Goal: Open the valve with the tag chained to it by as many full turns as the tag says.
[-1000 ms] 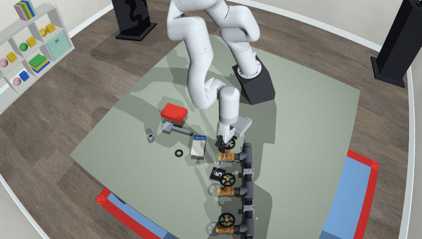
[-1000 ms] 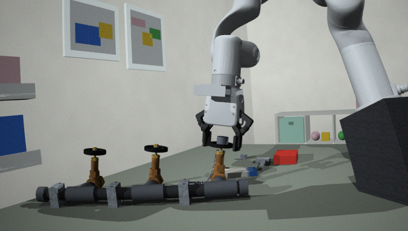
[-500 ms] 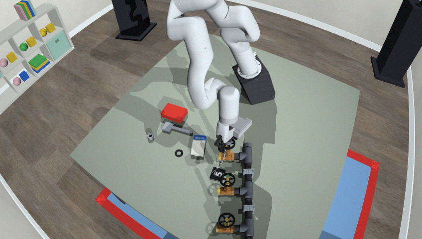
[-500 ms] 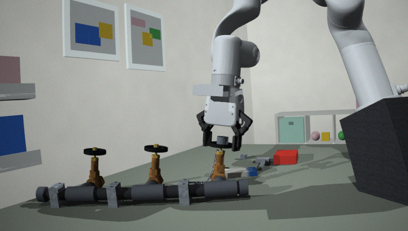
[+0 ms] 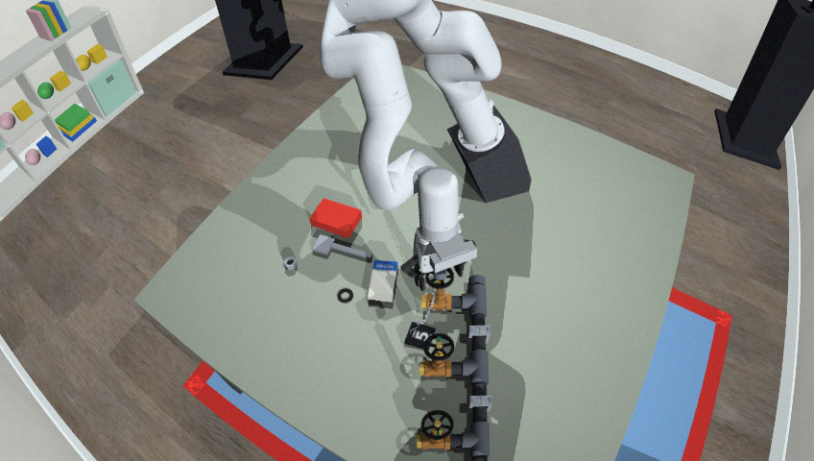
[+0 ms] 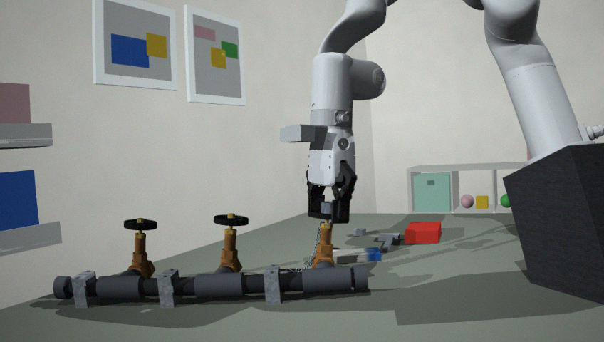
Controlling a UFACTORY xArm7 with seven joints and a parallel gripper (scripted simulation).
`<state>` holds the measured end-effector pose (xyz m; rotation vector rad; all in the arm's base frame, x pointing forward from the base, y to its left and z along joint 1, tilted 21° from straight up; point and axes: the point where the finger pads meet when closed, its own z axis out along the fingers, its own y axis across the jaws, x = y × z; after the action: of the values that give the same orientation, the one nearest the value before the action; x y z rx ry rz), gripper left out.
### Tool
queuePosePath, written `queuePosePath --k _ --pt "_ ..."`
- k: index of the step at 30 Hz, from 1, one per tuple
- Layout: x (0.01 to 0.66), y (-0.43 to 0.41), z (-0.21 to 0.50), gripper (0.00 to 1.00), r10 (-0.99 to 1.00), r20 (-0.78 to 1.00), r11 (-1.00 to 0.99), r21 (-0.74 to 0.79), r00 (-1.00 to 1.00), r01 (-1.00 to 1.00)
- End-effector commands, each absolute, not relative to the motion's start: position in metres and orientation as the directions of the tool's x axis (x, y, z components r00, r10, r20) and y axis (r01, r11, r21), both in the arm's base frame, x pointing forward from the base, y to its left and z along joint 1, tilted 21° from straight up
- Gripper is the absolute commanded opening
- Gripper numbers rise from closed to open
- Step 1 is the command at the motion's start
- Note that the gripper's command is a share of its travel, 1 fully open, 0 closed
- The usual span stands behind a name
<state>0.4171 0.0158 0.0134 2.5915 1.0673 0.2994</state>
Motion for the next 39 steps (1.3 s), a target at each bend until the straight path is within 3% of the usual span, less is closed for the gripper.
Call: queuePosePath --k 1,13,15,16,19,30,32,39 --pt "0.4179 0.0167 0.0142 1.00 0.507 0.190 -0.833 0.359 0.841 0.421" --pt "0.4179 0.0167 0.0142 1.00 0.009 0.315 -0.980 0.189 0.949 -0.054" --pt "0.4179 0.0167 0.0142 1.00 0.009 0.315 -0.980 0.189 0.949 -0.054" --pt "0.4179 0.0167 0.0142 1.00 -0.120 0.334 -0.974 0.143 0.935 -0.176" --pt "0.4179 0.0167 0.0142 1.00 -0.234 0.341 -0.955 0.097 0.911 -0.281" --pt "0.4179 0.0167 0.0142 1.00 -0.660 0.321 -0.735 -0.087 0.679 -0.673" --pt "0.4179 0.0167 0.0142 1.00 -0.660 0.321 -0.735 -0.087 0.679 -0.673" --pt "0.4179 0.0167 0.0142 1.00 -0.884 0.263 -0.444 -0.206 0.387 -0.872"
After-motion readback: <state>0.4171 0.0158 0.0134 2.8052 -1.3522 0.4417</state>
